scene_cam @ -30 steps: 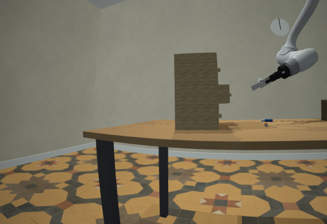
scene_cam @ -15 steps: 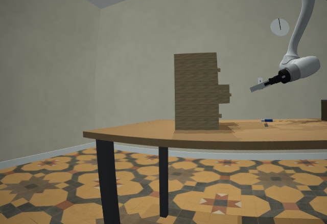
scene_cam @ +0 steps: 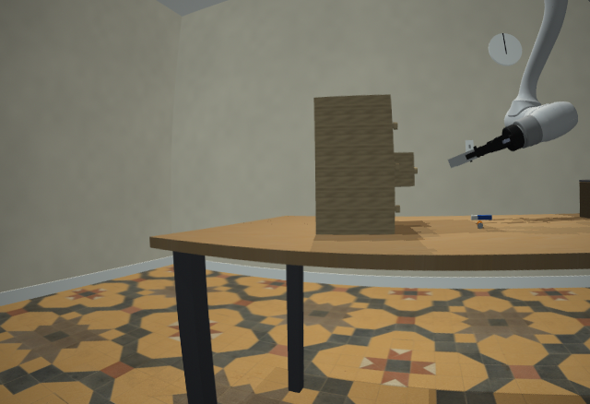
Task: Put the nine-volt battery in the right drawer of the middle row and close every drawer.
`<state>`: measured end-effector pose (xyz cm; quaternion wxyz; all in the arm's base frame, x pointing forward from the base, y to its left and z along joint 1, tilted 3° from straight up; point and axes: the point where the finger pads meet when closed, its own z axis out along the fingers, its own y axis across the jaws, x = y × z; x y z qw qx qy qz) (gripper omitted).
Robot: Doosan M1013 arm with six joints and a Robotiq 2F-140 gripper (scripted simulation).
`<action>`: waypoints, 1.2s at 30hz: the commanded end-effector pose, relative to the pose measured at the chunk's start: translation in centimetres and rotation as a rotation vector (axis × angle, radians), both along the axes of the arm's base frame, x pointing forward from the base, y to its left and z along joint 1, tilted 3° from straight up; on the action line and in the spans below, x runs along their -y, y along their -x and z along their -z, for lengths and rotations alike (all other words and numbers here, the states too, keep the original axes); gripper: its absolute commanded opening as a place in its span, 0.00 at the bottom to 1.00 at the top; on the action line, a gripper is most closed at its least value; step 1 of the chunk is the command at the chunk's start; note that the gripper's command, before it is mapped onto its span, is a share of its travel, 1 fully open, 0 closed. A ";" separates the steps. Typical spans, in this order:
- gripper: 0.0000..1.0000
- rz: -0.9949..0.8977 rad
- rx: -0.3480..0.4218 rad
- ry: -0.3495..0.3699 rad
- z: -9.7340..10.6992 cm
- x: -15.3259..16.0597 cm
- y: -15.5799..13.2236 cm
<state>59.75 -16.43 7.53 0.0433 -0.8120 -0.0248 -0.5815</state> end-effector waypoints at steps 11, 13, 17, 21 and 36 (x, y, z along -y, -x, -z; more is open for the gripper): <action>0.00 0.000 0.000 0.000 0.0 0.0 0.0; 0.00 0.000 0.000 0.000 0.0 0.0 0.0; 0.00 0.000 0.000 0.000 0.0 0.0 -0.2; 0.00 0.000 0.000 0.000 0.2 -0.1 -0.8; 0.00 0.000 0.000 0.000 1.3 -0.5 -4.7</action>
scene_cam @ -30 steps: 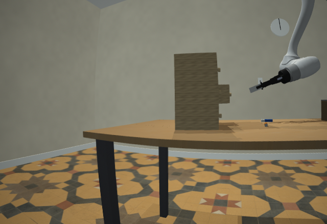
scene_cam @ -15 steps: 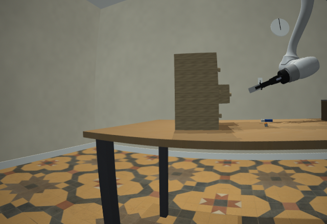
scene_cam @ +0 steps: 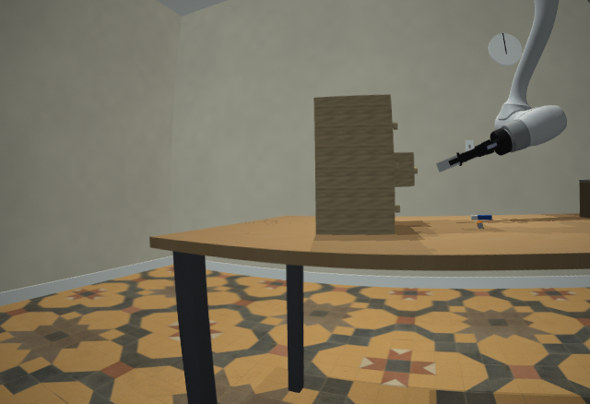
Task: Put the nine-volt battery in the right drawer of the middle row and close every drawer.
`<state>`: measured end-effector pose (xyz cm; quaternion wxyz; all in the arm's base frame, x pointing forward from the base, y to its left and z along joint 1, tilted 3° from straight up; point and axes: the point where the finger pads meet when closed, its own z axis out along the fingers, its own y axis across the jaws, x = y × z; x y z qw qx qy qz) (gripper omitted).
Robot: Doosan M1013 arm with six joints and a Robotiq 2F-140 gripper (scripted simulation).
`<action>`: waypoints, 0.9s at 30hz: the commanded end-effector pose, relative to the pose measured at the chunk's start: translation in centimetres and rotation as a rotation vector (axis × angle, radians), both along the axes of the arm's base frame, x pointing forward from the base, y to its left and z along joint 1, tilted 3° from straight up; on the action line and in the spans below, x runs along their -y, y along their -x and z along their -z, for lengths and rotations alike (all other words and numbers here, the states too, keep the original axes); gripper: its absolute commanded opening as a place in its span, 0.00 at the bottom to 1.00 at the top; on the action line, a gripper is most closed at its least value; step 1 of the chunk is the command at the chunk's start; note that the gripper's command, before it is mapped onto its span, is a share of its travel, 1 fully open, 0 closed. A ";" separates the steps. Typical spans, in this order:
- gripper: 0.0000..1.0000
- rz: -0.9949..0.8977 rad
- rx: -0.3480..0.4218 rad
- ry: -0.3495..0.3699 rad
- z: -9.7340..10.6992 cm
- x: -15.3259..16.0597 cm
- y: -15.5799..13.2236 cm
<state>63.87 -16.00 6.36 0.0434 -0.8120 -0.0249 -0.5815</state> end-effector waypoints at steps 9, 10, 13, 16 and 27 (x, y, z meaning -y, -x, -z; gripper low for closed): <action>0.00 0.000 0.000 0.000 0.6 -0.2 -2.3; 0.00 0.000 0.000 0.000 0.7 -0.2 -2.4; 0.00 0.000 0.000 0.000 0.7 -0.2 -2.4; 0.00 0.000 0.000 0.000 0.7 -0.2 -2.4; 0.00 0.000 0.000 0.000 0.7 -0.2 -2.4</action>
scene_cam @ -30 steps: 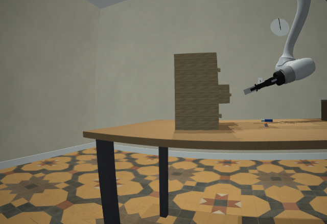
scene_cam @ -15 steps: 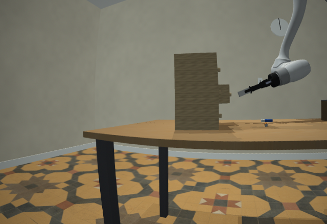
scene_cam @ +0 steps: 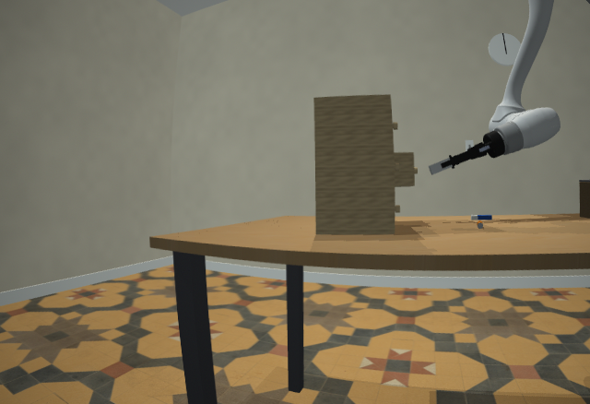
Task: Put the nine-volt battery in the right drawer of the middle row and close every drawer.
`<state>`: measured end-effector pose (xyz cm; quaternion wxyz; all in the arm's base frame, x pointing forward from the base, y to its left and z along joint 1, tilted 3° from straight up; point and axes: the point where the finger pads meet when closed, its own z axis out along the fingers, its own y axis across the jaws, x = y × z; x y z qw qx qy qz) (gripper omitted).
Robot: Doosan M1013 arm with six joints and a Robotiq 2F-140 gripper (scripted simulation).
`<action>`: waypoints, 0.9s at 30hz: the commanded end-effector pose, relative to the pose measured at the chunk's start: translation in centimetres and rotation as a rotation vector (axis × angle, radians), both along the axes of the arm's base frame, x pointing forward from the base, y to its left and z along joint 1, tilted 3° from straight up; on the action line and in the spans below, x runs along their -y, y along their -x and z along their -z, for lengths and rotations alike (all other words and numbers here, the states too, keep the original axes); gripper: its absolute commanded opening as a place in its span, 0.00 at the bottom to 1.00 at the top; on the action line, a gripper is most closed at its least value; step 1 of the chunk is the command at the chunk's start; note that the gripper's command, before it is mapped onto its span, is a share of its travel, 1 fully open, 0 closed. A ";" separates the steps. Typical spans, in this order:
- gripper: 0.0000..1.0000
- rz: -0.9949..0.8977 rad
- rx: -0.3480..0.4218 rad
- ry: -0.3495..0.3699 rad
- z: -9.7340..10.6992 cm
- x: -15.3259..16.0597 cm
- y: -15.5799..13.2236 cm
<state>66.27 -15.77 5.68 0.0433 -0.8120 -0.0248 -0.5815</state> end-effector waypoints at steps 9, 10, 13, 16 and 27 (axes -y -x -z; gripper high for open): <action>0.00 0.000 0.000 0.000 0.0 0.0 0.0; 0.00 0.000 0.000 0.000 0.0 0.0 0.0; 0.00 0.000 0.000 0.000 0.0 0.0 0.0; 0.00 0.000 0.000 0.000 0.0 0.0 0.0; 0.00 0.000 0.000 0.000 0.0 0.0 -0.3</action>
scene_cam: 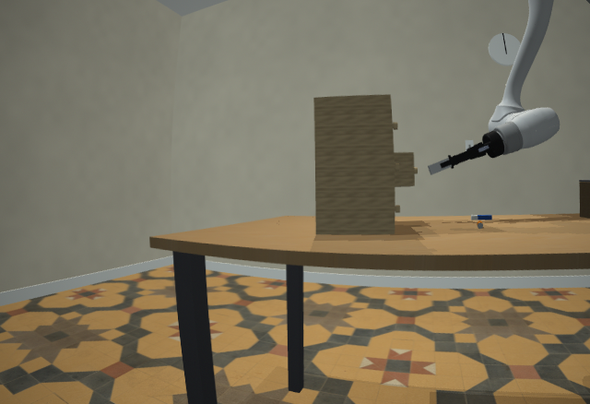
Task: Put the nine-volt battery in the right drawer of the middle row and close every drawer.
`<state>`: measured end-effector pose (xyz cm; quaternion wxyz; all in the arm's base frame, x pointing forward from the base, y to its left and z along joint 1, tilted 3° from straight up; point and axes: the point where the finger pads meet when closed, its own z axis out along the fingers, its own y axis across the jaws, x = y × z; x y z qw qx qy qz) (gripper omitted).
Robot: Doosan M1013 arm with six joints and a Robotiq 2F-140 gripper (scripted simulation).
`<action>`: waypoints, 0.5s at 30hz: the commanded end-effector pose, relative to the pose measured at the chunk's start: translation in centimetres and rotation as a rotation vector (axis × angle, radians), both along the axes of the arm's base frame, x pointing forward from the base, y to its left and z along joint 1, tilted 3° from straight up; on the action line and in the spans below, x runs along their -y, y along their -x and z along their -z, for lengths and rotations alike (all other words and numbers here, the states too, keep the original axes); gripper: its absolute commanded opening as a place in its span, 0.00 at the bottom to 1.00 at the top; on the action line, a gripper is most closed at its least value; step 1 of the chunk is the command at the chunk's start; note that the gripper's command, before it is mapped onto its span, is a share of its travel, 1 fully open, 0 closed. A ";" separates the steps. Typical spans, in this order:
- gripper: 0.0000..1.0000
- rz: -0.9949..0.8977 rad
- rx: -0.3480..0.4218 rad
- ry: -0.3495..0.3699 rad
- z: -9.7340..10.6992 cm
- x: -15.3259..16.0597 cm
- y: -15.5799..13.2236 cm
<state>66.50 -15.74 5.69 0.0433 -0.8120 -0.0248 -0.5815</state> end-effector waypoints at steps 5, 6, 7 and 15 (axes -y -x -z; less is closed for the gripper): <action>0.00 0.000 0.000 0.000 0.0 0.0 -0.4; 0.00 0.000 0.000 0.000 0.0 0.0 -0.4; 0.00 0.000 0.000 0.000 0.0 0.0 -0.5; 0.00 0.000 0.000 0.000 0.0 -0.1 -1.1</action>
